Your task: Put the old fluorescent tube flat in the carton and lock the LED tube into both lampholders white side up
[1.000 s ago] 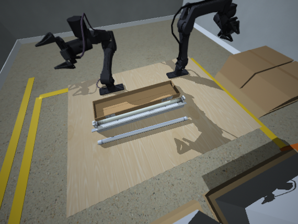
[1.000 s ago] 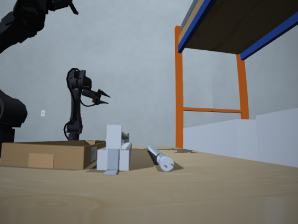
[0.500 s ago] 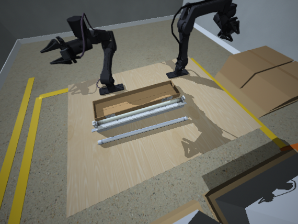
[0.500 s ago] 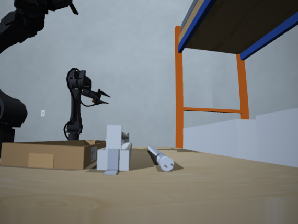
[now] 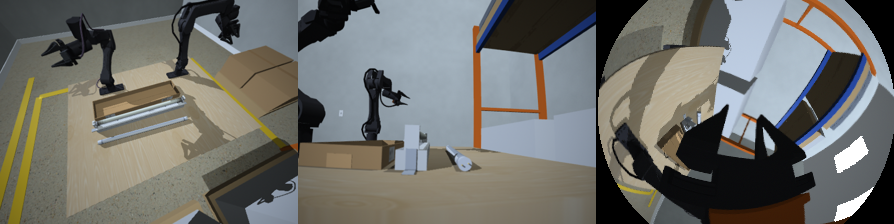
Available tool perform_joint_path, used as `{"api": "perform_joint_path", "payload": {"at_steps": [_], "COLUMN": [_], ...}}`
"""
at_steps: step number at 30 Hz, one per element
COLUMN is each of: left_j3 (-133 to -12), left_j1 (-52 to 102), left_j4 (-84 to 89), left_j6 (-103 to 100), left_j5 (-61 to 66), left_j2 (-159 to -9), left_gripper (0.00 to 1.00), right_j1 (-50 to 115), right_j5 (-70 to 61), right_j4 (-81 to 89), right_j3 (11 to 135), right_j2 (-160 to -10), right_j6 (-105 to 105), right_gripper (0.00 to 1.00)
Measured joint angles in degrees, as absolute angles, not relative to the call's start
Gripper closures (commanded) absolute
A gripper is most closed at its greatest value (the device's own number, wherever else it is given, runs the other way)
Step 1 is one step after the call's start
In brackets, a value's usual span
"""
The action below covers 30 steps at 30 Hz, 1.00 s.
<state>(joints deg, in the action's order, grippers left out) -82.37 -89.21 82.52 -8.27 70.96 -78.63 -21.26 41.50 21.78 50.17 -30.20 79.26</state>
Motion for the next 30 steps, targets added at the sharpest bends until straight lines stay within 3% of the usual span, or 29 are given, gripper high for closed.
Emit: {"api": "perform_joint_path", "payload": {"at_steps": [30], "left_j3": [-90.0], "left_j1": [-41.5], "left_j4": [77.9], "left_j6": [12.7], "left_j5": [42.2], "left_j2": [-91.9], "left_gripper": [0.51], "right_j1": [-10.2], "right_j5": [26.3], "right_j4": [36.8], "right_j3": [58.6], "right_j2": [-52.4], "right_j6": [13.0], "right_gripper": [0.51]}}
